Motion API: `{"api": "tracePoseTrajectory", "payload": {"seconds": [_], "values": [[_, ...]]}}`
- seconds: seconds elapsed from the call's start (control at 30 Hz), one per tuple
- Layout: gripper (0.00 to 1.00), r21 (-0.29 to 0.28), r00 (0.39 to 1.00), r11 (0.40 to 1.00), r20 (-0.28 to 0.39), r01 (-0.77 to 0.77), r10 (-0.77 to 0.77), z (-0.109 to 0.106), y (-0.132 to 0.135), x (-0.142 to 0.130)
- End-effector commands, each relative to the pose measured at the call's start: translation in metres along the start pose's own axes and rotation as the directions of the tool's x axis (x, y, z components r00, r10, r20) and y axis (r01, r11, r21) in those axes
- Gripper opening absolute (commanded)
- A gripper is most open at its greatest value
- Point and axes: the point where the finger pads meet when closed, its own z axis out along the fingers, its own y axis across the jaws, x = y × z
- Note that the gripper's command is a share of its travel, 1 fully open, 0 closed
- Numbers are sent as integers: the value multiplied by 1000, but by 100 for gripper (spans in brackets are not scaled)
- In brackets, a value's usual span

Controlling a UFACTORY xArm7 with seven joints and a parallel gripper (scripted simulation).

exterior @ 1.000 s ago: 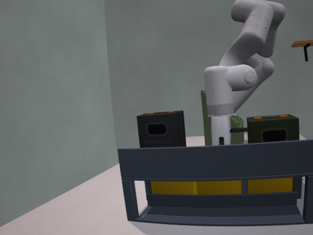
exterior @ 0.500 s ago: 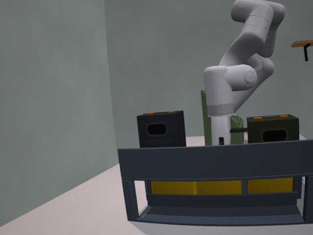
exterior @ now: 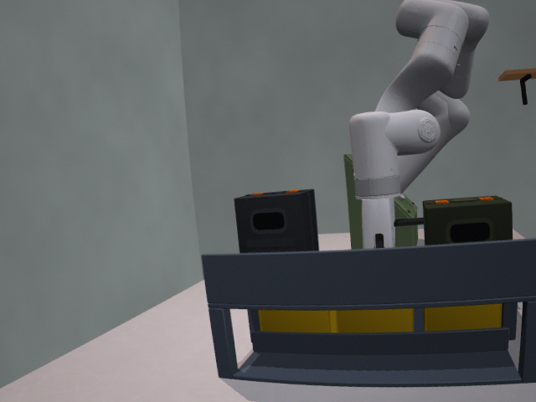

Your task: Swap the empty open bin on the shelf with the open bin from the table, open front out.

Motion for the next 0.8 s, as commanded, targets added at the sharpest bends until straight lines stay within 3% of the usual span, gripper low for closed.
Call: {"api": "tracePoseTrajectory", "payload": {"seconds": [0.0, 0.77], "values": [[0, -4, 1000, 1000, 2, -1, 1, -4, -1, -1], [0, -4, 1000, 1000, 2, -1, 1, -21, -18, -1]]}}
